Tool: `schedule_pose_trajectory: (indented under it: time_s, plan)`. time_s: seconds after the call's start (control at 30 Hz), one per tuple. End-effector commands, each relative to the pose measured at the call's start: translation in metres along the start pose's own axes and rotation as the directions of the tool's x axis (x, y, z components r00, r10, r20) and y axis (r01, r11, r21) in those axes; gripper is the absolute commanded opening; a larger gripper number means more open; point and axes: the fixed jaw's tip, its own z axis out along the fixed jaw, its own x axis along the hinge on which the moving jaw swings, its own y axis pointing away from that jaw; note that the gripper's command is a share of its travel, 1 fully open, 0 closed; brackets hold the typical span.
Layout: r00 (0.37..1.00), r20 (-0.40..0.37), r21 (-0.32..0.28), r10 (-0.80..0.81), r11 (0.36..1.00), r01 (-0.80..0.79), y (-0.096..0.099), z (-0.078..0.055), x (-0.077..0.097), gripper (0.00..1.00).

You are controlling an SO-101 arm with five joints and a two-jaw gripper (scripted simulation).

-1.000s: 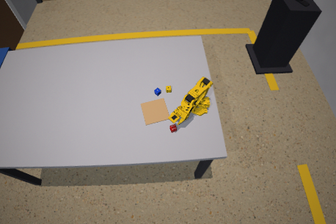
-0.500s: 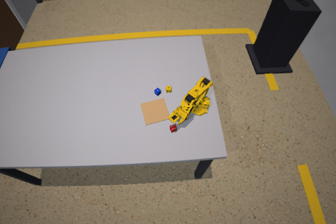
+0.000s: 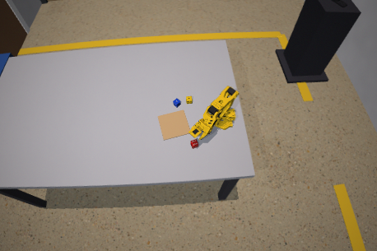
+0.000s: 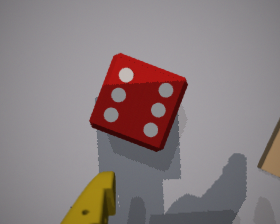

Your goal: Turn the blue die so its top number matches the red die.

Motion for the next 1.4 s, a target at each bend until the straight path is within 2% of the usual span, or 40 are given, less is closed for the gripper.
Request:
schedule_pose_trajectory:
  time_s: [0.0,0.3,0.57,0.63,0.9,1.13,1.2,1.37]
  plan:
    - [0.996,0.091,-0.011,0.001,1.000,0.000,0.003,-0.008,-0.020,0.35]
    - [0.996,0.091,-0.002,0.014,1.000,-0.014,0.000,-0.008,-0.021,0.35]
    - [0.990,0.099,0.057,0.102,0.993,-0.108,-0.020,-0.007,-0.026,0.35]
    - [0.990,0.099,0.057,0.102,0.993,-0.108,-0.020,-0.007,-0.026,0.35]
    - [0.952,0.131,0.174,0.276,0.939,-0.296,-0.064,-0.008,-0.031,0.35]
    - [0.870,0.192,0.294,0.455,0.819,-0.493,-0.116,-0.015,-0.025,0.35]
    - [0.870,0.192,0.294,0.455,0.819,-0.493,-0.116,-0.015,-0.025,0.35]
    - [0.786,0.250,0.367,0.565,0.696,-0.617,-0.153,-0.025,-0.013,0.35]
